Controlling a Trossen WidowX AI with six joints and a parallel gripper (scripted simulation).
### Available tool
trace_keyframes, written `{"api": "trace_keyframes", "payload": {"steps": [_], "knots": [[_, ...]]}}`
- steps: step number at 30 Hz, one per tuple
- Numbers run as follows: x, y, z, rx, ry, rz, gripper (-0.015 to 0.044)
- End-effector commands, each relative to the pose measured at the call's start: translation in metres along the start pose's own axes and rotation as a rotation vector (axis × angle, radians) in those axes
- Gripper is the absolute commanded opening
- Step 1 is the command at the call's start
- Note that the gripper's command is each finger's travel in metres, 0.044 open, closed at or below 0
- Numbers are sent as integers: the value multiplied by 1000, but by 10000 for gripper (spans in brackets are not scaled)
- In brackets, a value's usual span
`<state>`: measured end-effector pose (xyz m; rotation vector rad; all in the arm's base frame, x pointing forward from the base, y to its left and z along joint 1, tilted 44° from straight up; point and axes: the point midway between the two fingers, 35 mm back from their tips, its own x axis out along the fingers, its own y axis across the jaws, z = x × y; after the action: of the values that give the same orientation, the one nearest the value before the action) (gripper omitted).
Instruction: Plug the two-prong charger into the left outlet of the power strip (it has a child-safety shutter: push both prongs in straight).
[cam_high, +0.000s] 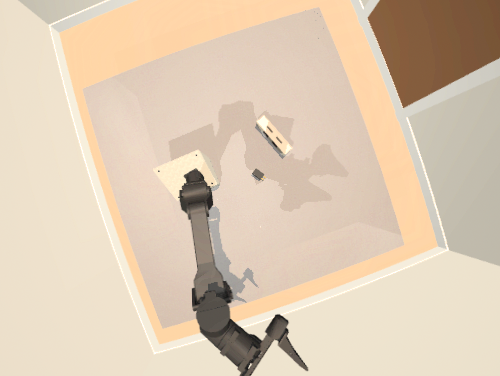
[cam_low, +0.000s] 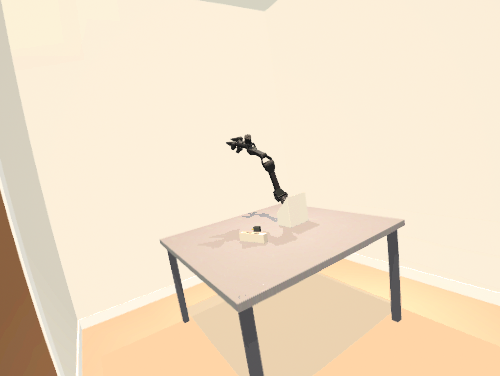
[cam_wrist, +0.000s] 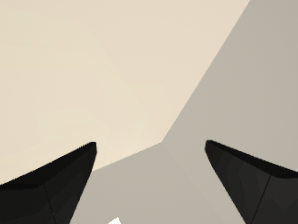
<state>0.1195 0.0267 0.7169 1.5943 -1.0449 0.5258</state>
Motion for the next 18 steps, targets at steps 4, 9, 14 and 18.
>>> {"api": "trace_keyframes", "payload": {"steps": [4, 9, 14, 18], "knots": [[-1, 30, 47, 319, -45, 76, 440], [-1, 42, 77, 539, -67, 120, 440], [-2, 50, 107, 755, -91, 164, 440], [-2, 53, 132, 903, -110, 196, 440]]}}
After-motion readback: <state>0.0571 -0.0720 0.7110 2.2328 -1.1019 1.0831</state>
